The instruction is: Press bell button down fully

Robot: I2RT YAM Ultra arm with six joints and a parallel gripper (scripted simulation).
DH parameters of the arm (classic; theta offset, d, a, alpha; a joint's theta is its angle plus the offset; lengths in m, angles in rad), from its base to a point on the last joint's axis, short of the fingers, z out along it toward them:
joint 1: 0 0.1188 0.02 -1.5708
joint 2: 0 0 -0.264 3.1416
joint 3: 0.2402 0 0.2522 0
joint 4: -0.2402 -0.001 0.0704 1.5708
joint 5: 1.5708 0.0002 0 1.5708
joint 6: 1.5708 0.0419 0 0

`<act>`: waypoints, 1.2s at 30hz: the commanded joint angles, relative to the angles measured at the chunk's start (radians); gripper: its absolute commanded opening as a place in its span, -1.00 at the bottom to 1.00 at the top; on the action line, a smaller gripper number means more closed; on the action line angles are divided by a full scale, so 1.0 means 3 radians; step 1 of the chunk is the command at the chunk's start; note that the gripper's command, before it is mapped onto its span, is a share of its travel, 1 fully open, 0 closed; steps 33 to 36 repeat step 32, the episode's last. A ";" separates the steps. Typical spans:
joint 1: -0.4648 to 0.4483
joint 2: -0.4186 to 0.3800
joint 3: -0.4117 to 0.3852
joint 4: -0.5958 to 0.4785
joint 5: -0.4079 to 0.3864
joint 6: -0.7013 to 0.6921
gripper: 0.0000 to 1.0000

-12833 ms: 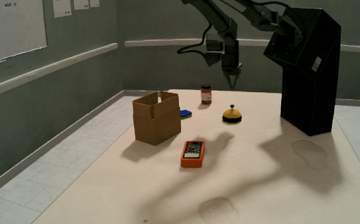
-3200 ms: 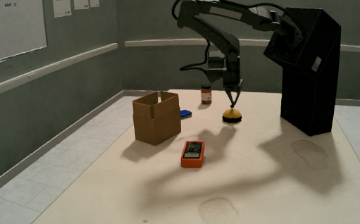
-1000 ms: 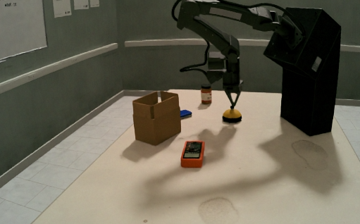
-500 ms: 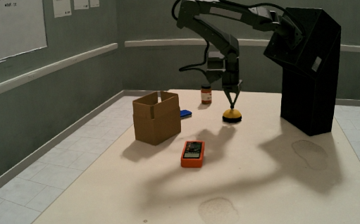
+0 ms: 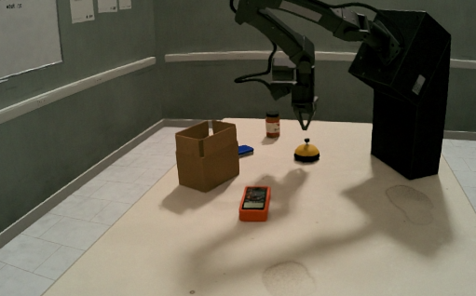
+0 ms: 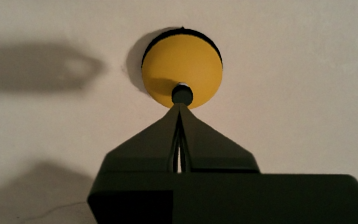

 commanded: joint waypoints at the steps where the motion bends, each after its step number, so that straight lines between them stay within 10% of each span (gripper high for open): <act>1: -0.0115 -0.0153 -0.0130 -0.0161 -0.0086 -0.0083 -1.00; 36: -0.0381 -0.0656 -0.0268 -0.0668 -0.0288 -0.0309 -1.00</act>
